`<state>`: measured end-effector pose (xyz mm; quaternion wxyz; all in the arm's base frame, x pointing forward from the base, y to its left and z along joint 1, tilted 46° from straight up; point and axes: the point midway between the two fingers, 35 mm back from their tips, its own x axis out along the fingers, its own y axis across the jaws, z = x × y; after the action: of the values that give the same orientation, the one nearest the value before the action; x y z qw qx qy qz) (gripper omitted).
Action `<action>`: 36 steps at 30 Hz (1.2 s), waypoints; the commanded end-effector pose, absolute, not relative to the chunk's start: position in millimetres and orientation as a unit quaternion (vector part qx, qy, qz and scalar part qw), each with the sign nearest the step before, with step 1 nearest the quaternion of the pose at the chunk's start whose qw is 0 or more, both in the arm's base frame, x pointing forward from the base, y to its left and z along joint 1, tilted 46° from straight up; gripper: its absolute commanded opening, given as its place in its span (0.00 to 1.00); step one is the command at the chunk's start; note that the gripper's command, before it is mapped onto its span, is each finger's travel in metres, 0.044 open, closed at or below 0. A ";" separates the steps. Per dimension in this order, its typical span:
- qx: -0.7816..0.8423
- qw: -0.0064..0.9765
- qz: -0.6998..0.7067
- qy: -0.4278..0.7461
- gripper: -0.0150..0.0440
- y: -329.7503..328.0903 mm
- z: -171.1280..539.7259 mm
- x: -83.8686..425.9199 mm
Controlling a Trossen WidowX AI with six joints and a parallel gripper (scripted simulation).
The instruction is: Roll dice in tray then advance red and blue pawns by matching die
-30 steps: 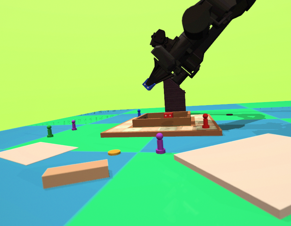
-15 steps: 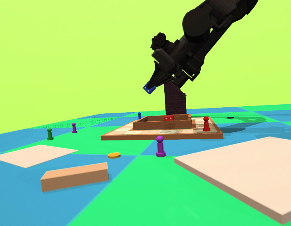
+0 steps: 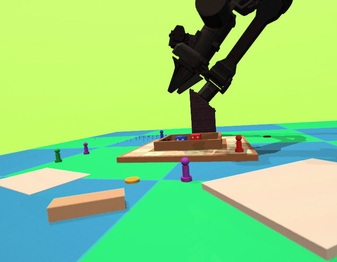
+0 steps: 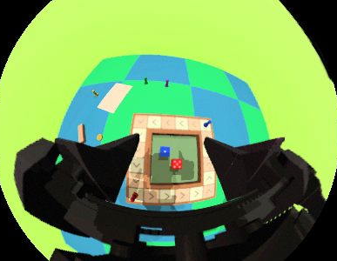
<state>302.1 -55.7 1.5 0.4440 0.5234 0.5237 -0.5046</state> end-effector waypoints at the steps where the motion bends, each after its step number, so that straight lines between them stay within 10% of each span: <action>1: 0.585 0.343 -0.425 0.600 1.00 -52.5 -26.5 297.1; 12: 0.654 0.268 -0.325 0.629 0.96 -49.9 -39.7 300.0; 20: 0.470 0.544 0.013 0.694 0.60 4.5 1.3 359.3; 36: 0.223 0.688 0.319 0.613 0.59 68.3 44.9 391.6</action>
<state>385.0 59.8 30.0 0.6657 0.2659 0.6421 0.2718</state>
